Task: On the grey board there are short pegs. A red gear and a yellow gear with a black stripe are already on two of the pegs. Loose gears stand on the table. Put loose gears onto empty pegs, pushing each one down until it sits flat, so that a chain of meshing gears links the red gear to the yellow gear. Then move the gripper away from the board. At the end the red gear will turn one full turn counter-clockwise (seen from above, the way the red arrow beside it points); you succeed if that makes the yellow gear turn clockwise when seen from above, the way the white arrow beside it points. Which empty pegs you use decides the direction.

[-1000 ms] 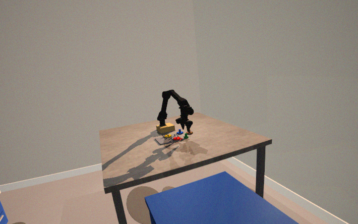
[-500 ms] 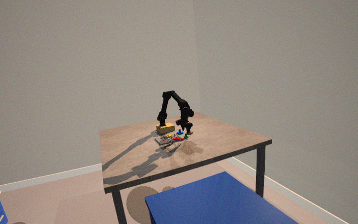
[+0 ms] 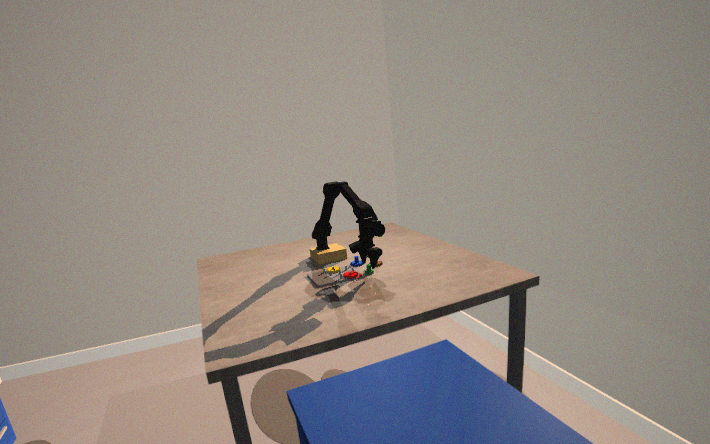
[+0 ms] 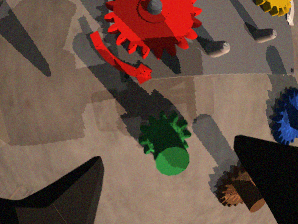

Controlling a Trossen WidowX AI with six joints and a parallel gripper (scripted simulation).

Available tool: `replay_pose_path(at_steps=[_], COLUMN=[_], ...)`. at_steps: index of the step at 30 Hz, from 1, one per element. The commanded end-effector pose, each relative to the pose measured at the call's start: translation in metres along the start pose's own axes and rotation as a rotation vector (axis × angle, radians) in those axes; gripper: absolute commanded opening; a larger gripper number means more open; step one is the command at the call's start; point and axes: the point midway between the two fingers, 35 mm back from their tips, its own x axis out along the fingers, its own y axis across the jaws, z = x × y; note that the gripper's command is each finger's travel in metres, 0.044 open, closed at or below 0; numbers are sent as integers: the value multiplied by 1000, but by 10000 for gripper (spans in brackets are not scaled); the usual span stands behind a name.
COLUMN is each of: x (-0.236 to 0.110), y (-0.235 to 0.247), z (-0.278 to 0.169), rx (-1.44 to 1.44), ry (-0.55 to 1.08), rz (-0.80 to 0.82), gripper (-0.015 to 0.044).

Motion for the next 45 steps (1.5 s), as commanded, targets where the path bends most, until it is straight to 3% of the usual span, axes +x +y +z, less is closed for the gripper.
replay_pose_path(at_steps=[1, 4, 19, 26, 45], x=[5, 5, 5, 5, -30], y=[0, 0, 0, 0, 6], z=[0, 0, 0, 0, -5], rx=[3, 3, 3, 3, -4], ry=[2, 2, 2, 2, -1], rz=[2, 2, 2, 2, 0], gripper=[440, 440, 46, 0, 0])
